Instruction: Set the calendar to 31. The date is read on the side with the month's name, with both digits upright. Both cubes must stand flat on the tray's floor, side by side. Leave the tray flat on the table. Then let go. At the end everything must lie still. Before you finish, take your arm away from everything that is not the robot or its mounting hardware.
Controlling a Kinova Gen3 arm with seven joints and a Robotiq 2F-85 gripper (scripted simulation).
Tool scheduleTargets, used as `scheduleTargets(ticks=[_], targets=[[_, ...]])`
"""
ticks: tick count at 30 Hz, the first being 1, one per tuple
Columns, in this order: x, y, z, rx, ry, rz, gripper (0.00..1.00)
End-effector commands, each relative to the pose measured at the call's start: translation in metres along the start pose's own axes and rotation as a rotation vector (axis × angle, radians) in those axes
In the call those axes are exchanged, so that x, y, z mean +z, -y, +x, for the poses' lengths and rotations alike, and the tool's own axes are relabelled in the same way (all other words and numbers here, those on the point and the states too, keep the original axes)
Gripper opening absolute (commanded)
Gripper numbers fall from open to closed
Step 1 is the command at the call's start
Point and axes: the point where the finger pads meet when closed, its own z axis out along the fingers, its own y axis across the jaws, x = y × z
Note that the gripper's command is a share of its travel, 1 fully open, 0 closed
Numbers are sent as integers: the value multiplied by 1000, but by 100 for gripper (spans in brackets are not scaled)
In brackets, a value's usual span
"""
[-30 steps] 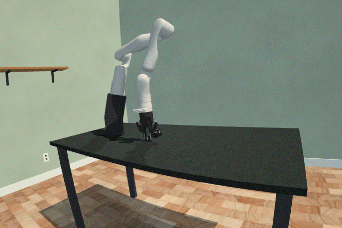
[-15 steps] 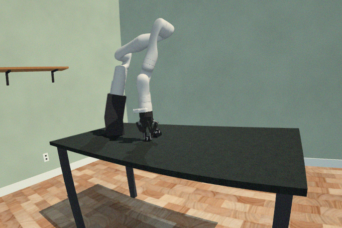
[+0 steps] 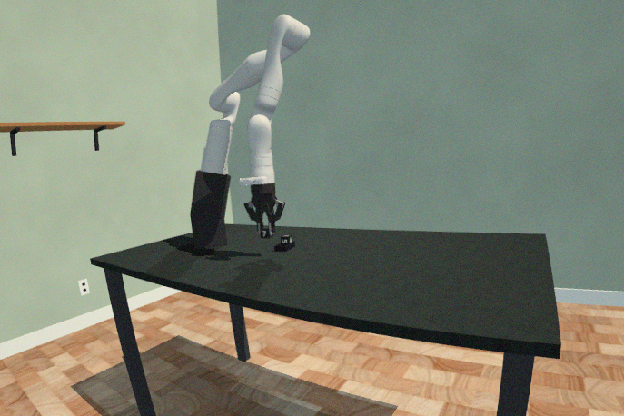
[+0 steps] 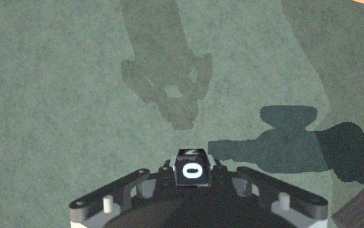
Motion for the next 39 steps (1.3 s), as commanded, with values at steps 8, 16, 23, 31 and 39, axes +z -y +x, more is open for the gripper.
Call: scheduleTargets(ticks=[8, 16, 23, 31, 39], targets=[[-39, 11, 8, 10, -15, 30, 26], [-39, 11, 8, 10, -15, 30, 26], [-41, 12, -31, 13, -4, 25, 26], [-48, 11, -79, 18, -13, 29, 26], [-49, 11, -82, 19, -15, 30, 26]])
